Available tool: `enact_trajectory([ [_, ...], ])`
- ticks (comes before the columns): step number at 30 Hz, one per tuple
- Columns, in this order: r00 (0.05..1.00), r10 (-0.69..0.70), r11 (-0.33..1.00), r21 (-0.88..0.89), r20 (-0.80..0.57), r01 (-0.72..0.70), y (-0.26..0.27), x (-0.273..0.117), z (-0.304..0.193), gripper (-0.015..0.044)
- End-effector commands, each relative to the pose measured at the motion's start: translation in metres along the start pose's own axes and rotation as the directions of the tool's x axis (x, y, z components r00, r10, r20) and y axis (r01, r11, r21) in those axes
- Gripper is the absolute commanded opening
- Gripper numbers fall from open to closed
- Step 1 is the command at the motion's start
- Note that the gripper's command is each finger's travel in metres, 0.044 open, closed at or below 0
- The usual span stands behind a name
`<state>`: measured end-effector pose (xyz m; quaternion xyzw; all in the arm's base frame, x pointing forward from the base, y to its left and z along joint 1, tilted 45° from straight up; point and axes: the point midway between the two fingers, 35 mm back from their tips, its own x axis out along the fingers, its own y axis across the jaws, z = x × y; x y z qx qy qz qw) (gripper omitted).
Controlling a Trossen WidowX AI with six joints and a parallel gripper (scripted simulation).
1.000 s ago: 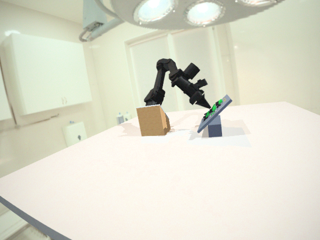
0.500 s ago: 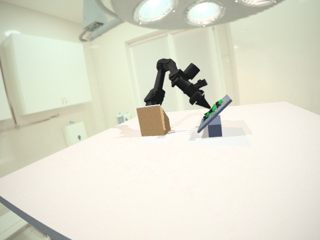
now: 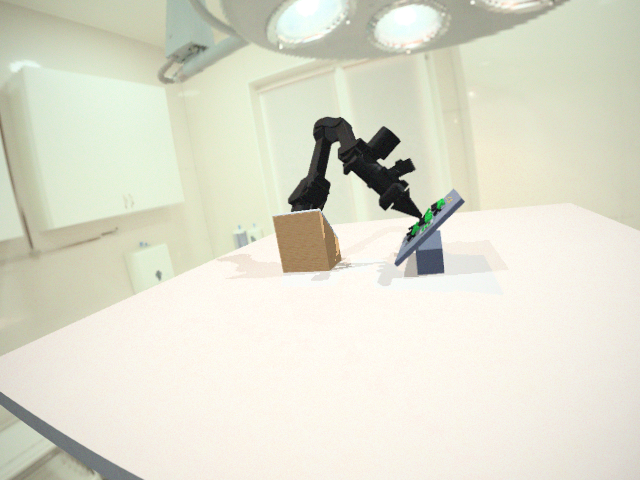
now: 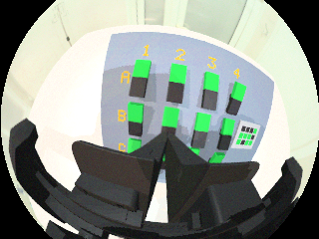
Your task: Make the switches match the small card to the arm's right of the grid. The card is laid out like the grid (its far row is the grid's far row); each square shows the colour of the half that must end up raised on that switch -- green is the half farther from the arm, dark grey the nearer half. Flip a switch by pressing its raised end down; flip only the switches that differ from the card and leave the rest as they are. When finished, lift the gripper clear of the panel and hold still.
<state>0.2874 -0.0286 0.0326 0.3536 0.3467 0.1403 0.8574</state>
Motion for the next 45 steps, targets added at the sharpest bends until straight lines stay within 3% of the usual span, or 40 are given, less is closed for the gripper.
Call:
enact_trajectory([
  [1, 1.0, -0.005, 1.0, 0.005, 0.0, 0.005, -0.001, 0.001, -0.001, 0.0],
  [31, 1.0, -0.004, 1.0, 0.005, 0.0, 0.004, -0.001, 0.005, -0.001, 0.0],
  [40, 1.0, -0.009, 1.0, 0.005, -0.029, 0.009, -0.002, -0.059, 0.002, 0.0],
  [45, 1.0, -0.008, 1.0, 0.005, -0.028, 0.008, -0.001, -0.06, 0.002, 0.0],
])
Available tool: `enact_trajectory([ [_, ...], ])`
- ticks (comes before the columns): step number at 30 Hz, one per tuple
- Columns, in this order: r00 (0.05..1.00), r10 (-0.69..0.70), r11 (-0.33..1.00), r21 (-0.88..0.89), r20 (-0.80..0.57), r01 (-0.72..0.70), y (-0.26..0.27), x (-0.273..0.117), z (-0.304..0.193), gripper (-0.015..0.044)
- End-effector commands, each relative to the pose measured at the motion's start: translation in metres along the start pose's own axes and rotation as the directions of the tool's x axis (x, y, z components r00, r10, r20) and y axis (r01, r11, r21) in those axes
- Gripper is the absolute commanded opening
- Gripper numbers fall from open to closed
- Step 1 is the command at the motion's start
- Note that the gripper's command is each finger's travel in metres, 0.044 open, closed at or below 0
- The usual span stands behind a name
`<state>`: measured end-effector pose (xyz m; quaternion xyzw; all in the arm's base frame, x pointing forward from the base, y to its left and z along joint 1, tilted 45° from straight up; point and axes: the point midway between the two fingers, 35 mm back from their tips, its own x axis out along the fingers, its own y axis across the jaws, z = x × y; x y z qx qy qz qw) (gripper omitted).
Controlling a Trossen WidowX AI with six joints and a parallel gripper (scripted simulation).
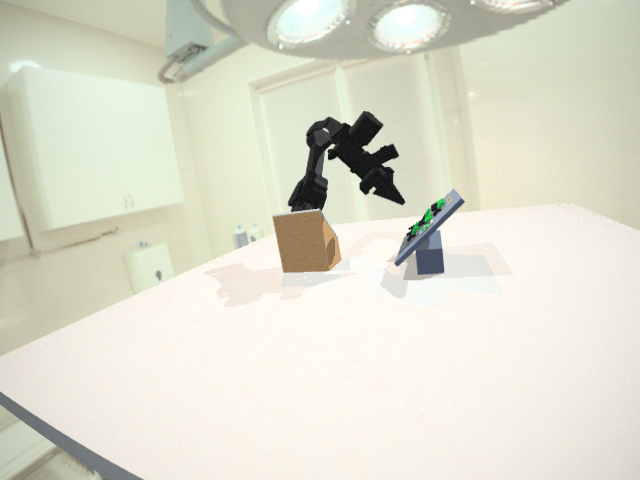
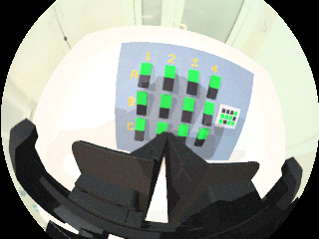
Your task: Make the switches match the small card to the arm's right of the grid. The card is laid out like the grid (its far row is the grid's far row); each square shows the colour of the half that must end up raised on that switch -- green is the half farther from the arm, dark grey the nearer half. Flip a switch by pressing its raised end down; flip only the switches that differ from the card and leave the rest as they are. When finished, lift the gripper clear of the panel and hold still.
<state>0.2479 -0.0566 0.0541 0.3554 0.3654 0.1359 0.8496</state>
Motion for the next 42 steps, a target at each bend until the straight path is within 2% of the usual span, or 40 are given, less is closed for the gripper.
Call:
enact_trajectory([
  [1, 1.0, 0.009, 1.0, -0.012, 0.005, -0.009, 0.004, -0.008, 0.004, 0.0],
  [8, 1.0, 0.008, 1.0, -0.014, 0.006, -0.008, -0.029, -0.008, 0.004, 0.0],
  [11, 1.0, 0.006, 1.0, -0.014, 0.008, -0.006, -0.03, -0.003, 0.004, 0.0],
  [16, 0.999, 0.009, 1.0, -0.014, 0.032, -0.009, -0.028, 0.026, 0.003, 0.0],
  [42, 0.999, 0.012, 1.0, -0.014, 0.034, -0.011, -0.028, 0.052, 0.003, 0.0],
])
